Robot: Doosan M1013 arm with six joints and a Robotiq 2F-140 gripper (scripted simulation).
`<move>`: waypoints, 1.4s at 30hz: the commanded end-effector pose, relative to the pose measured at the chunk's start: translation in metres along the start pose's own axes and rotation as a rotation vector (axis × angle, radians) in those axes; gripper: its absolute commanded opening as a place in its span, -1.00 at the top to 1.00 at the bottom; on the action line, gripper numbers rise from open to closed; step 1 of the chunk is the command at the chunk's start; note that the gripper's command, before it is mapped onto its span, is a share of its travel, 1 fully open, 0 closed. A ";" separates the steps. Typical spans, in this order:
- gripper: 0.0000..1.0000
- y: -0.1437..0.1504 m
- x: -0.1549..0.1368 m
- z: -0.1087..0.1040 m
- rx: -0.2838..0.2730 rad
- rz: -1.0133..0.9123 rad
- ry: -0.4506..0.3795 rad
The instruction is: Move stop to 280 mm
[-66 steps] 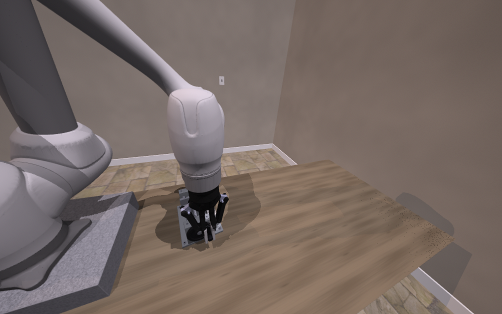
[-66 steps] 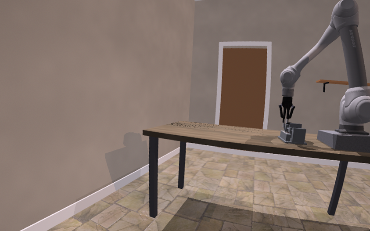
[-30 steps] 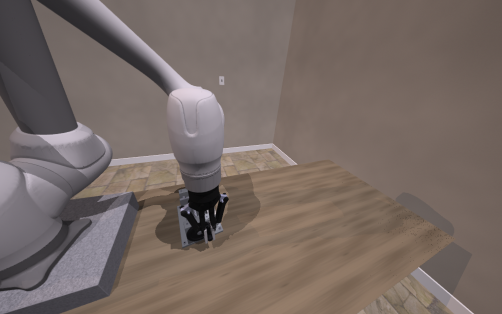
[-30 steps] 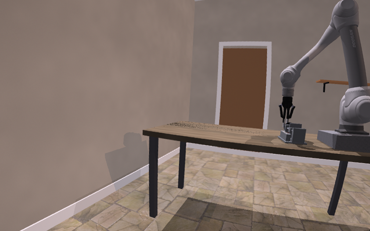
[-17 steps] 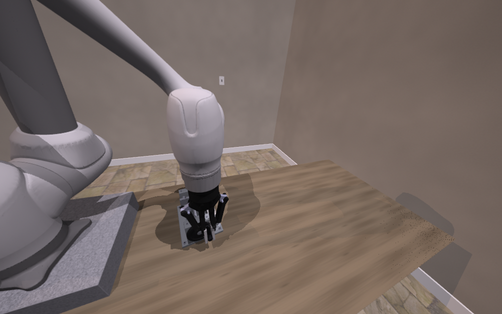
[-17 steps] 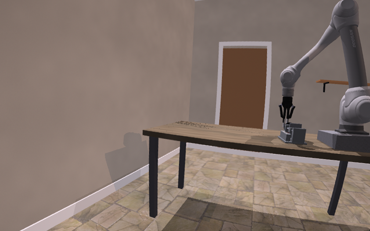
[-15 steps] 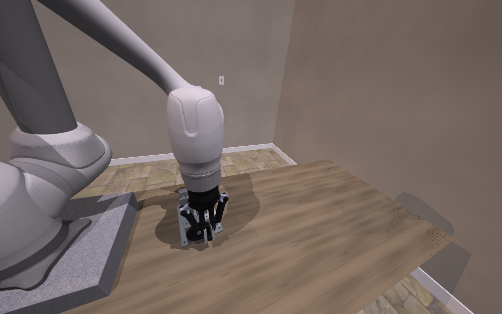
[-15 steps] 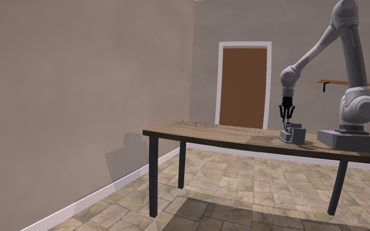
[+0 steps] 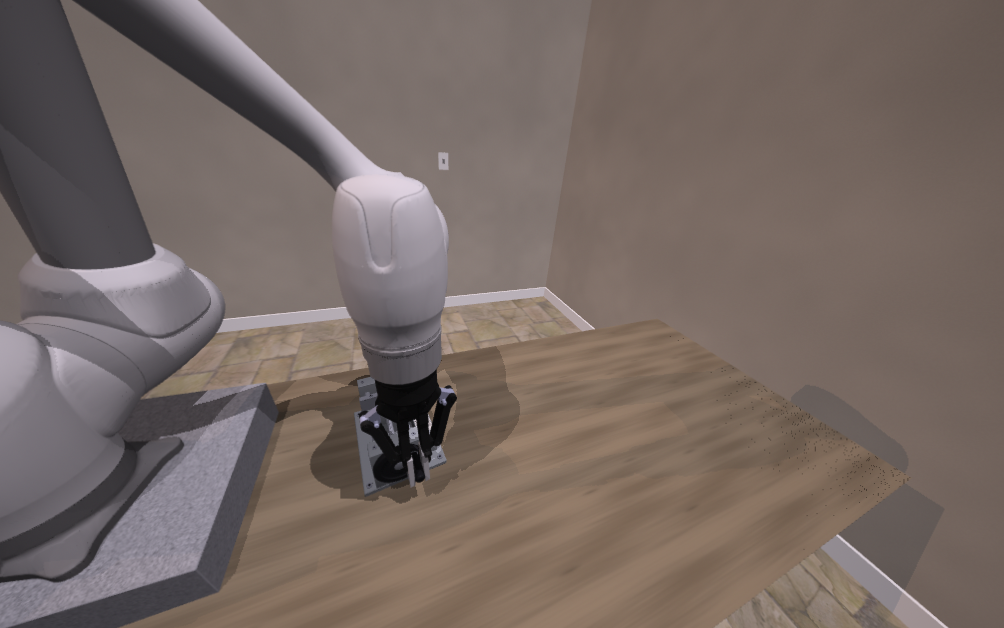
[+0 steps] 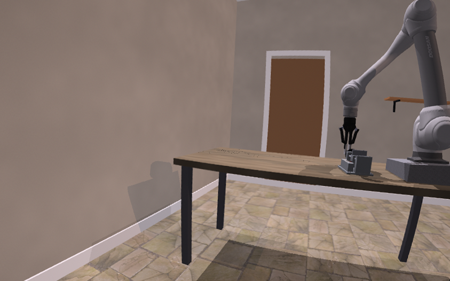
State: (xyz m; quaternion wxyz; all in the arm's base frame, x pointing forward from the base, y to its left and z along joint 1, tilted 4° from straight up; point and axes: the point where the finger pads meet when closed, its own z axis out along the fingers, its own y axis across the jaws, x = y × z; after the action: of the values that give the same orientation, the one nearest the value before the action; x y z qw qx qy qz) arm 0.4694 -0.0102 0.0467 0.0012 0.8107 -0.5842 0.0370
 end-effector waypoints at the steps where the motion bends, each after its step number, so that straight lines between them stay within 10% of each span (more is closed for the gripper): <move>1: 0.92 0.000 0.000 0.000 -0.001 0.000 0.000; 42: 0.92 0.012 0.000 -0.010 -0.001 0.000 0.000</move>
State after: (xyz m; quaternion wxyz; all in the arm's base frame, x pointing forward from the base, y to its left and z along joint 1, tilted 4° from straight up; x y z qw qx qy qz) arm 0.4595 -0.0130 0.0553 0.0010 0.8107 -0.5843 0.0371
